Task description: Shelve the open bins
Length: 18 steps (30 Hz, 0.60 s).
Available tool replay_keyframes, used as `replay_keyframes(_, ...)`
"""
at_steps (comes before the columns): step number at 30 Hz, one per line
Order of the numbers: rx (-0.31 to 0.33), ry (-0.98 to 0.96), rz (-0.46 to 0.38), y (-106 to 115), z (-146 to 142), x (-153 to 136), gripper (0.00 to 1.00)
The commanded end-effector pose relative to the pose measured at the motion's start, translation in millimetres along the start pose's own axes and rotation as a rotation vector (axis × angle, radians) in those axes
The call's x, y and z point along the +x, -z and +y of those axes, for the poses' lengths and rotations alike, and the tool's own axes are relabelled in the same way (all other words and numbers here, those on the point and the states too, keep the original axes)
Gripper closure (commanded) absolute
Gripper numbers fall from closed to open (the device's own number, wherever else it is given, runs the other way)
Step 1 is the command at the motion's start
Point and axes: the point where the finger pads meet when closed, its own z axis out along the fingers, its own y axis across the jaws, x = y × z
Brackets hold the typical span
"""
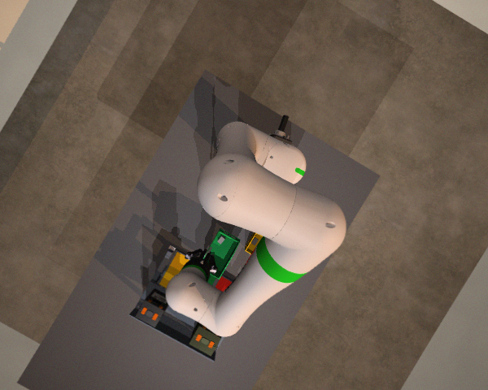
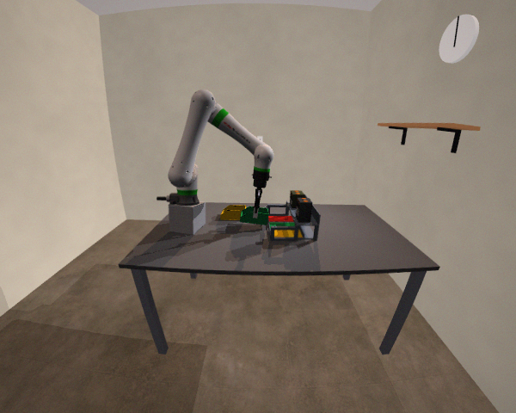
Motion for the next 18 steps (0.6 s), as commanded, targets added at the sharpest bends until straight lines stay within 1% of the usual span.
replay_keyframes(1,-0.001,0.000,0.038,2.1,0.0,-1.8,1.00)
replay_keyframes(5,-0.001,0.000,0.071,3.8,0.0,-3.2,1.00)
replay_keyframes(7,-0.001,0.000,0.071,3.8,0.0,-3.2,1.00)
replay_keyframes(18,-0.001,0.000,0.136,7.2,-0.1,-6.0,1.00)
